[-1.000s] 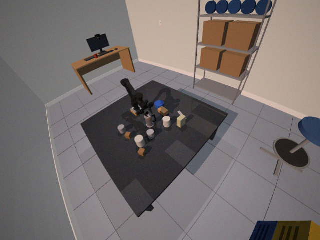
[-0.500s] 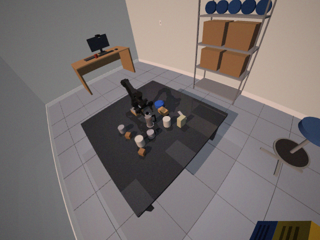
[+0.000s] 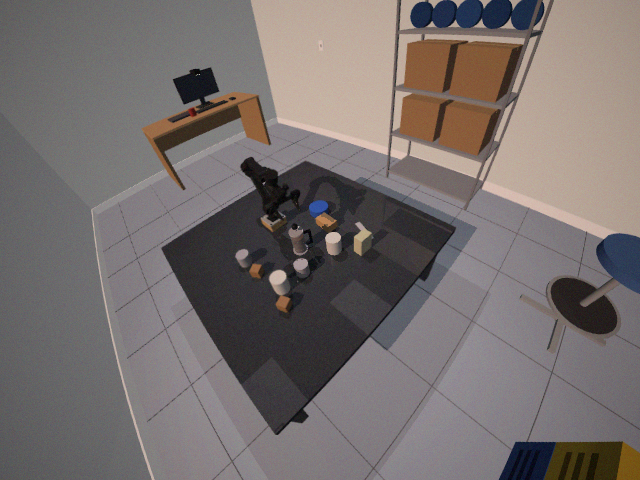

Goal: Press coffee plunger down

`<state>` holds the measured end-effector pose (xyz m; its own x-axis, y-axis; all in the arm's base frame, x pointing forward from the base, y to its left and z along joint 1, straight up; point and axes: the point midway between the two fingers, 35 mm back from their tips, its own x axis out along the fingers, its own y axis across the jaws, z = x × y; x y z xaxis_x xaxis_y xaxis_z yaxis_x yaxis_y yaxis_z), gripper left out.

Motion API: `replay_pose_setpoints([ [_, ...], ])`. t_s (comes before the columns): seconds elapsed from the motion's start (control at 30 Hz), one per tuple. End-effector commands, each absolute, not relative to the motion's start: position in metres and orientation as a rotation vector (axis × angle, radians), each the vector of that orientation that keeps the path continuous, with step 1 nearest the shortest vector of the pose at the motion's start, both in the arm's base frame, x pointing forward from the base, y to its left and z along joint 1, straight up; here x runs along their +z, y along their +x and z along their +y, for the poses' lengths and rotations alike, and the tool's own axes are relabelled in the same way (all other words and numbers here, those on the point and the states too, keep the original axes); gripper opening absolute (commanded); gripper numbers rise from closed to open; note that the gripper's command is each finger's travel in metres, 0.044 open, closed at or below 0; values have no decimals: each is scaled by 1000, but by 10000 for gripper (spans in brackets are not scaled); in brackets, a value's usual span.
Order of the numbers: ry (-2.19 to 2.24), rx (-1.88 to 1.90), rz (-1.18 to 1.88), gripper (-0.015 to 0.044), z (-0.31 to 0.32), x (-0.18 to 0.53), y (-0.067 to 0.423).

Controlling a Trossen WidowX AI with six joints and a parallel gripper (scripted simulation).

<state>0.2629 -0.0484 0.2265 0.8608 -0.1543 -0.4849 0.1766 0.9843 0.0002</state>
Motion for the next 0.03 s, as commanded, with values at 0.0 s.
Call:
replay_pose_setpoints([
  [0.0, 49, -171, 503, 440, -48, 228, 262],
])
